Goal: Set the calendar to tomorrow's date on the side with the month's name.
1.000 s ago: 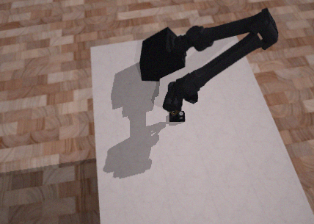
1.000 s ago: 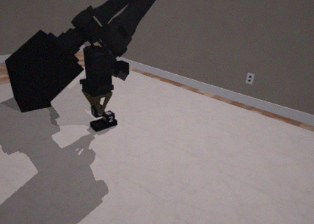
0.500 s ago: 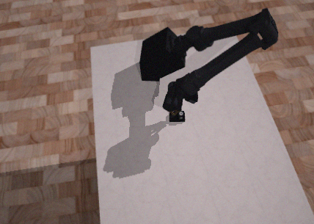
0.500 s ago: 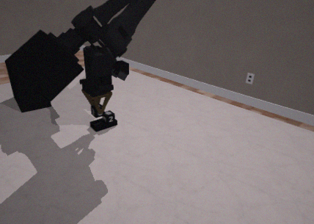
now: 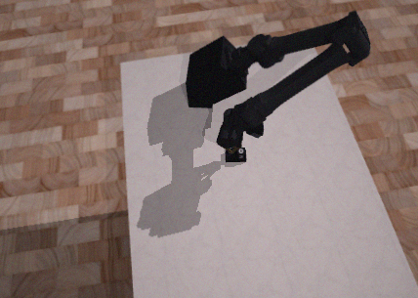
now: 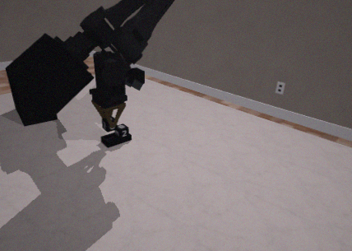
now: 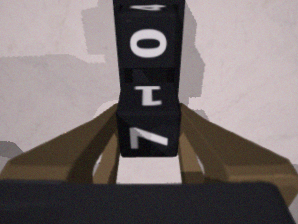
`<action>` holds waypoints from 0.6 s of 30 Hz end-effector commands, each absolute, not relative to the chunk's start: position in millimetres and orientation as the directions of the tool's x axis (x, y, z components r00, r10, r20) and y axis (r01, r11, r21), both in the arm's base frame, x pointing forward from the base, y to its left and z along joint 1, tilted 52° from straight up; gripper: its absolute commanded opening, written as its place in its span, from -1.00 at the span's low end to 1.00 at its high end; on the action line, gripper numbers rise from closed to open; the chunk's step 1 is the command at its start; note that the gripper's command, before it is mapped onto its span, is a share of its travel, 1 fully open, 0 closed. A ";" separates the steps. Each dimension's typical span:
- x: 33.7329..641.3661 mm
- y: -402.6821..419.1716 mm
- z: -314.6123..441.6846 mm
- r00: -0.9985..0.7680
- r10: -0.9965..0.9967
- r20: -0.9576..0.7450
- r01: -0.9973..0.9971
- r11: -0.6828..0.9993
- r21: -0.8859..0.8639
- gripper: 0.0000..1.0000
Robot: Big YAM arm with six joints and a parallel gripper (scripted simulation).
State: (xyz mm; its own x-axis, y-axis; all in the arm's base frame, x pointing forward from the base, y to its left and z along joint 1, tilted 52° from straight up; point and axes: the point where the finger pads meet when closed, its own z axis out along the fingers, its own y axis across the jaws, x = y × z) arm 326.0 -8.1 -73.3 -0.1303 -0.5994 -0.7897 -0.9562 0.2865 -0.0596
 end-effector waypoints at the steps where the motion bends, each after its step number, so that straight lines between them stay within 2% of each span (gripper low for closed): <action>1: 331.8 -4.3 -67.3 -0.112 -0.604 -0.789 -0.958 0.278 -0.077 -0.45; 18: 333.9 -4.8 -65.9 -0.105 -0.606 -0.789 -0.958 0.275 -0.083 -0.45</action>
